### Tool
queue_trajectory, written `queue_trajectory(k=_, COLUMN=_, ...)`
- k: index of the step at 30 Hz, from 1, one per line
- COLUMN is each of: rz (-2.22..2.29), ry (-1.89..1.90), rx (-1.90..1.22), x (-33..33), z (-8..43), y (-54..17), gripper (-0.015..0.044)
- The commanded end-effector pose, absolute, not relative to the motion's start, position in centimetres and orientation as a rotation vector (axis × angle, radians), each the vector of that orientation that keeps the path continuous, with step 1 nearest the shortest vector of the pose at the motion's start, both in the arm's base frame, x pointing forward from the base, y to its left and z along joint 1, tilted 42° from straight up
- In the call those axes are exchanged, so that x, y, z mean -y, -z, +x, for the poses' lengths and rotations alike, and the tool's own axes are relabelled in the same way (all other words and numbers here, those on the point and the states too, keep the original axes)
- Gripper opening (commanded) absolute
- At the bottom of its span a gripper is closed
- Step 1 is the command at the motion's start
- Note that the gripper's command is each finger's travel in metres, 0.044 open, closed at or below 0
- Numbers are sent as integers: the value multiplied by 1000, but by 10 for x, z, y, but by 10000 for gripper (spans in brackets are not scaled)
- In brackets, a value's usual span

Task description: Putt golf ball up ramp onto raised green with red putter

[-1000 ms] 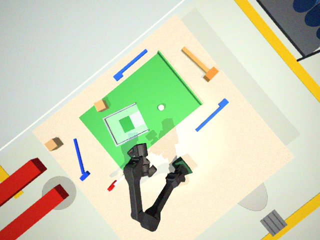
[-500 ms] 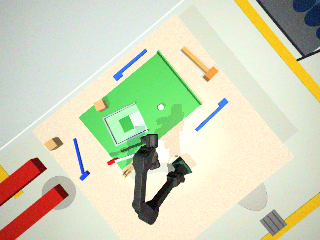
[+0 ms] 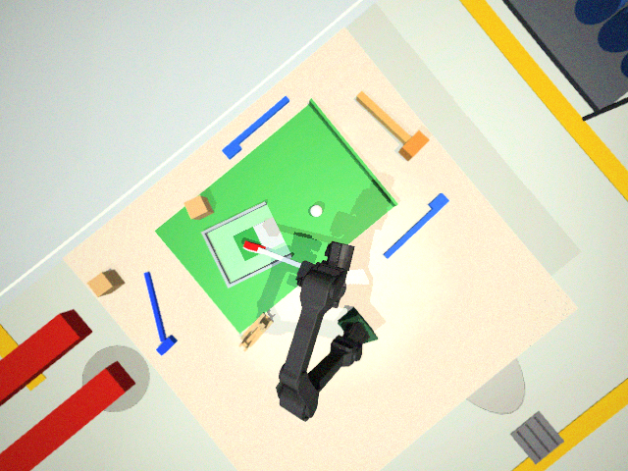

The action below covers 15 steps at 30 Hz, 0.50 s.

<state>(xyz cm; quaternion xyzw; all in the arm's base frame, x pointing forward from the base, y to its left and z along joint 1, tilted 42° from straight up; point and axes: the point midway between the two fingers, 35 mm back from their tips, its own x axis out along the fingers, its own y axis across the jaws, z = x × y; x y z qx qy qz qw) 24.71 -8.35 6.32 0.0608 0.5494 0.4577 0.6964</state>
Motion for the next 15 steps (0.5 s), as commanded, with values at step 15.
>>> queue_trajectory(k=15, rz=639, ry=-483, rx=-1620, x=180, z=199, y=17, gripper=0)
